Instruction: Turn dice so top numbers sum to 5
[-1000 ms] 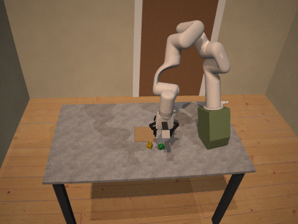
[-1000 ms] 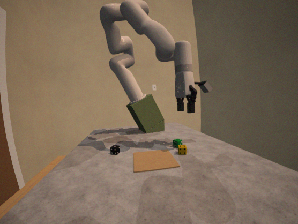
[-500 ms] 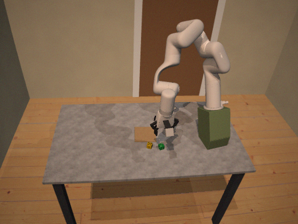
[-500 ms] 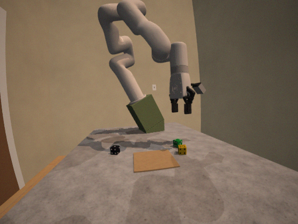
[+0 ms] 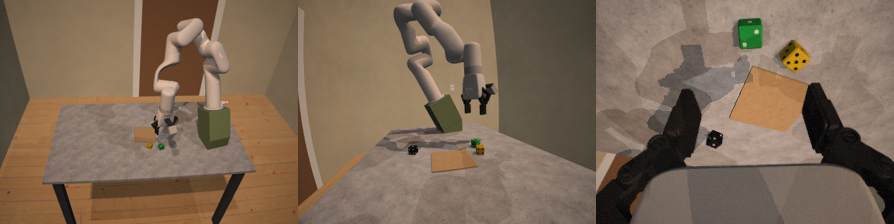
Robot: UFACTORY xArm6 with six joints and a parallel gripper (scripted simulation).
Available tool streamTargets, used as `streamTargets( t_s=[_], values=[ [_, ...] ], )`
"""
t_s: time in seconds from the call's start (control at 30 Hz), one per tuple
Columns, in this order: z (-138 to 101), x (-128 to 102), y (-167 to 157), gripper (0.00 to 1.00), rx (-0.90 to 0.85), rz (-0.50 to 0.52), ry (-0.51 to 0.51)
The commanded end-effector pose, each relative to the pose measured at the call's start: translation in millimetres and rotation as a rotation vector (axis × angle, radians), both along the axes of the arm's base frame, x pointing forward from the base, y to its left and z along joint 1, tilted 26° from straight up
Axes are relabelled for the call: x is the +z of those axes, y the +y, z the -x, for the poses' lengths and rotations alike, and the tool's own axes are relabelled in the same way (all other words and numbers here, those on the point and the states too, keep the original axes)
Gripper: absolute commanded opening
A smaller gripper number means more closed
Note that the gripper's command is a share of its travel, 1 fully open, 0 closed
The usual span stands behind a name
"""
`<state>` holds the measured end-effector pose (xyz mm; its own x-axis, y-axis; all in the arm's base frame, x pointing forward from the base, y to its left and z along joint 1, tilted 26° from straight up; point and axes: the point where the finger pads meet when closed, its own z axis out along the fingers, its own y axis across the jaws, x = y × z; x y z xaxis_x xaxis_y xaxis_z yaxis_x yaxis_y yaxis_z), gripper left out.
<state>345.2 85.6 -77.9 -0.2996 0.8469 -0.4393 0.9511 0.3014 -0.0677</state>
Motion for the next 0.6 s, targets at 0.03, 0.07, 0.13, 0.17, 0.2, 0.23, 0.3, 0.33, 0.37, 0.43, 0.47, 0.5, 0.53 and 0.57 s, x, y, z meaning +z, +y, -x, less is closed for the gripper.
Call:
streamTargets(
  t_s=[0.03,0.07,0.13,0.17,0.2,0.23,0.3,0.33,0.37,0.43,0.47,0.5,0.53,0.57],
  values=[
    [-1,1,1,1.0,0.001,-0.002,-0.003],
    [-1,1,1,1.0,0.001,-0.002,-0.003],
    [-2,-2,-1,1.0,0.001,-0.001,-0.003],
    [-3,-8,-3,1.0,0.001,0.0,-0.004],
    [-4,-15,-7,1.0,0.001,0.001,-0.004],
    [-5,-24,-11,1.0,0.001,0.001,-0.004],
    [-5,-24,-11,1.0,0.001,0.001,-0.004],
    [-5,-32,-14,1.0,0.001,0.0,-0.003],
    [-5,-37,-16,1.0,0.001,-0.001,-0.003],
    [-5,-41,-18,1.0,0.0,-0.002,-0.002],
    [-5,-41,-18,0.47,0.0,-0.002,-0.002],
    [-5,-41,-18,0.47,0.0,-0.002,-0.002],
    [-5,-41,-18,0.47,0.0,-0.002,-0.002],
    [-5,-41,-18,0.47,0.0,-0.002,-0.002]
  ],
)
